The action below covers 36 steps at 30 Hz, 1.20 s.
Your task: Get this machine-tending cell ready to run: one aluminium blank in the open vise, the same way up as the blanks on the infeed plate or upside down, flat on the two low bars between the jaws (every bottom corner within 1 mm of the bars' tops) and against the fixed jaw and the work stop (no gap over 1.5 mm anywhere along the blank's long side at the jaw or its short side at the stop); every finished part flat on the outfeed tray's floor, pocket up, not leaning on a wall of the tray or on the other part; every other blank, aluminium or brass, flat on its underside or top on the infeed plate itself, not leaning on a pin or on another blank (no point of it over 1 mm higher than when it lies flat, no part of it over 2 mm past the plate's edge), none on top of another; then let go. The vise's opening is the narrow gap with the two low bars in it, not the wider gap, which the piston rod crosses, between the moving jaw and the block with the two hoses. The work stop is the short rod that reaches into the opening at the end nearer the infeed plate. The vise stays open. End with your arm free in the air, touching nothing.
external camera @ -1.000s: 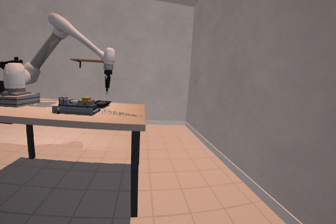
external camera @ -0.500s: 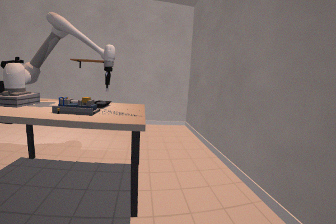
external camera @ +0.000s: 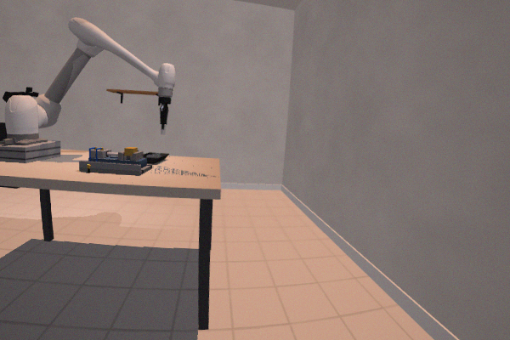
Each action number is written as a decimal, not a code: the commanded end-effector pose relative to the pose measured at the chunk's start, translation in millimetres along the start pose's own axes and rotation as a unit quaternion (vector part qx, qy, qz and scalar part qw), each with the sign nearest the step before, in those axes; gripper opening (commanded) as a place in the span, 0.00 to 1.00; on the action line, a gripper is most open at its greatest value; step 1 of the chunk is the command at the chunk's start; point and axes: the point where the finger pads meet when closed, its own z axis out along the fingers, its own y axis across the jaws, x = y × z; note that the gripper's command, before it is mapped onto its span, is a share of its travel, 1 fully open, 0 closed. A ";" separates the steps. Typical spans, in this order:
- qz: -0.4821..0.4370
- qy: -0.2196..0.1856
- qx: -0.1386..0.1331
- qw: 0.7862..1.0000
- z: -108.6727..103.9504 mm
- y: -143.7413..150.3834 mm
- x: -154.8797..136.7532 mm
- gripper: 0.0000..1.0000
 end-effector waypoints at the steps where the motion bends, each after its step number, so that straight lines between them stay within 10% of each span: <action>1: 0.000 0.000 0.000 1.000 -2.8 0.0 0.1 0.00; 12: 0.000 0.000 0.000 1.000 -4.7 -9.1 -1.0 0.00; 36: 0.000 0.000 0.000 1.000 -4.6 -283.6 13.9 0.00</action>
